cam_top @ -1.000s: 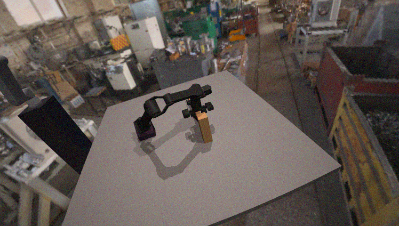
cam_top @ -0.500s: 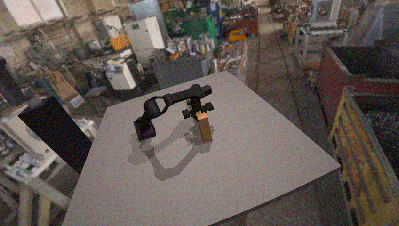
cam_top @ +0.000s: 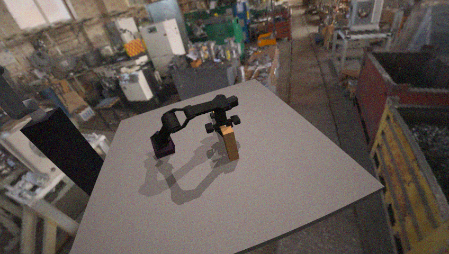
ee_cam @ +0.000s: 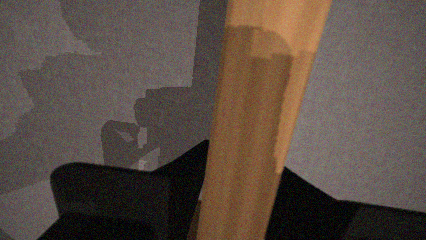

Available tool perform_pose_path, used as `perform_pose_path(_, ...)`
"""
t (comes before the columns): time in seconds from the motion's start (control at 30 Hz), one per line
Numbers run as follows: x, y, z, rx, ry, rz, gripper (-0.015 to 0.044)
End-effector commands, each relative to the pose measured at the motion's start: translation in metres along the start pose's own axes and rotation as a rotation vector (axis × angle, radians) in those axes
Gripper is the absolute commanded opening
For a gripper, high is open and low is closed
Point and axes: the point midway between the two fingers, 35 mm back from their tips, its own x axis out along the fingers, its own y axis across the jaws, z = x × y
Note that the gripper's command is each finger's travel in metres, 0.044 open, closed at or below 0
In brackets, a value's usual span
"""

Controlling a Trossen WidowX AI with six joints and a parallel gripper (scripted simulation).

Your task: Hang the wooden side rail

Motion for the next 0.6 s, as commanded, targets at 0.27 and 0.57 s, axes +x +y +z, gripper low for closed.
perform_pose_path(0.27, -0.0059, -0.0027, -0.0019, -0.004, -0.002, -0.014, 0.0000)
perform_pose_path(0.57, -0.0060, -0.0018, -0.0029, -0.004, -0.002, -0.014, 0.0000)
